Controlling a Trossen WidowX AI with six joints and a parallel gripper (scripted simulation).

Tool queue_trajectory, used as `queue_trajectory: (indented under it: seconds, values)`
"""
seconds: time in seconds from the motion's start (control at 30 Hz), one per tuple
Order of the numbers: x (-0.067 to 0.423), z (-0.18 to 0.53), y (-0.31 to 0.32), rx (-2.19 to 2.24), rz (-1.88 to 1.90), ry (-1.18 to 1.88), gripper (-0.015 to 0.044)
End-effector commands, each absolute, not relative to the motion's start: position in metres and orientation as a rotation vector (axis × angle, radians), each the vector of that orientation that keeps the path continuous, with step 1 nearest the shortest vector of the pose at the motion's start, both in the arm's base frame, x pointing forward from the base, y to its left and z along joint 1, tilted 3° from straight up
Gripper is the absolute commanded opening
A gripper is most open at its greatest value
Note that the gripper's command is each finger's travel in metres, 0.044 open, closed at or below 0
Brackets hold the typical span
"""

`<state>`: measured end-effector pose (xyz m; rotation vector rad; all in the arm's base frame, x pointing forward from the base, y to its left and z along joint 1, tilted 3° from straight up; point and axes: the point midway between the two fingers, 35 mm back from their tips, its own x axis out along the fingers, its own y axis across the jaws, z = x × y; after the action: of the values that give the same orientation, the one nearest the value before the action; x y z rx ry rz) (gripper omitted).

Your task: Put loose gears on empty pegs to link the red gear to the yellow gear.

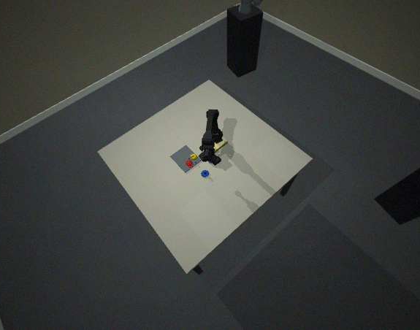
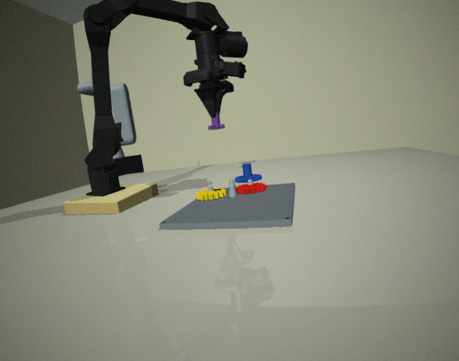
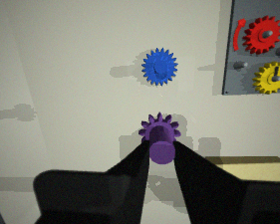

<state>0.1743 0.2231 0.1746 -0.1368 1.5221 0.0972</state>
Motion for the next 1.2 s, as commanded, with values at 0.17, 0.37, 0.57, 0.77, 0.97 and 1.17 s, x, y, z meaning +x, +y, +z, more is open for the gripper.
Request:
queue_trajectory:
  seconds: [0.17, 0.37, 0.57, 0.77, 0.97, 1.17]
  values:
    - [0.179, 0.183, 0.22, -0.125, 0.099, 1.511, 0.0]
    - [0.189, 0.179, 0.213, -0.118, 0.092, 1.511, 0.0]
    - [0.199, 0.175, 0.205, -0.095, 0.068, 1.51, 0.0]
    - [0.208, 0.172, 0.197, -0.097, 0.07, 1.509, 0.0]
    - [0.218, 0.167, 0.188, -0.099, 0.072, 1.509, 0.0]
    - [0.227, 0.163, 0.179, -0.102, 0.073, 1.508, 0.0]
